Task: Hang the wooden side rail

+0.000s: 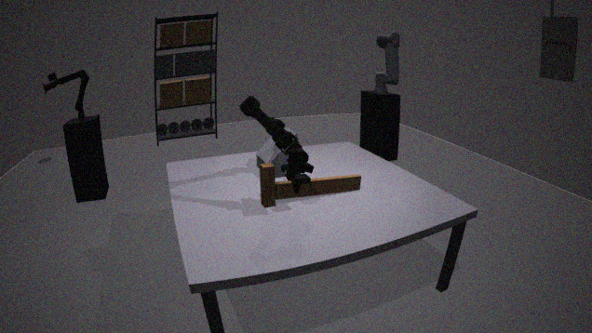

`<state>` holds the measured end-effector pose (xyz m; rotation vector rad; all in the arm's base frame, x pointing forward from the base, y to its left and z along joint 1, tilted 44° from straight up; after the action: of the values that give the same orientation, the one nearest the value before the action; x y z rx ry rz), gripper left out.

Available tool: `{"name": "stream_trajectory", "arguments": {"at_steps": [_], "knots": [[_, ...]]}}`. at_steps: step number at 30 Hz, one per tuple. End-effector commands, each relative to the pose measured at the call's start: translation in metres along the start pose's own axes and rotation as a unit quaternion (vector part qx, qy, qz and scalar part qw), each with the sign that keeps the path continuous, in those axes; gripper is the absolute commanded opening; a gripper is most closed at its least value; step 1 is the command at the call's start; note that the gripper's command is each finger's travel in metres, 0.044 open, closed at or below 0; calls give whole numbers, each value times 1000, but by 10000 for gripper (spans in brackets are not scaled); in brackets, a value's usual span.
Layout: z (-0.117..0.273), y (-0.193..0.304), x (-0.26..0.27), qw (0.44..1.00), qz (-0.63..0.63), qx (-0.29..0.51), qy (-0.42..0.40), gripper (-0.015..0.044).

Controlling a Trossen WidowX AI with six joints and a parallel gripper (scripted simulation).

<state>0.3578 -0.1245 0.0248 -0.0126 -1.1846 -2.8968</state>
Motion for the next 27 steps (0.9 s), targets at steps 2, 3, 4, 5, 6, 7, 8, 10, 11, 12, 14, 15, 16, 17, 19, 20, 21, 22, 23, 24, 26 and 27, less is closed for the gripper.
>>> {"name": "stream_trajectory", "arguments": {"at_steps": [2,3,4,5,6,7,8,10,11,12,14,15,16,17,19,20,21,22,23,24,26,27], "knots": [[3,3,-1,1000,0,1,6,0],[3,3,-1,1000,0,1,6,0],[3,3,-1,1000,0,1,6,0],[3,3,-1,1000,0,1,6,0],[3,3,-1,1000,0,1,6,0],[3,3,-1,1000,0,1,6,0],[3,4,-1,1000,0,1,6,0],[3,4,-1,1000,0,1,6,0],[3,4,-1,1000,0,1,6,0],[3,4,-1,1000,0,1,6,0],[3,4,-1,1000,0,1,6,0],[3,4,-1,1000,0,1,6,0],[4,4,-1,1000,0,1,6,0],[4,5,-1,1000,0,1,6,0],[4,5,-1,1000,0,1,6,0],[4,5,-1,1000,0,1,6,0],[4,5,-1,1000,0,1,6,0],[4,5,-1,1000,0,1,6,0],[4,5,-1,1000,0,1,6,0],[4,5,-1,1000,0,1,6,0],[5,6,-2,1000,0,1,6,0],[5,6,-2,1000,0,1,6,0]]}}
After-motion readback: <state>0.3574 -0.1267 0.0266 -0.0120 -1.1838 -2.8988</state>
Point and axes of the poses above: the point midway between the two fingers, 35 mm back from their tips, its own z axis back along the fingers, its own x axis across the jaws, y = z × x, the point moved 4 cm from there along z, back along the fingers, and after that the axes turned 2 degrees about z, right-handed, at the moved point
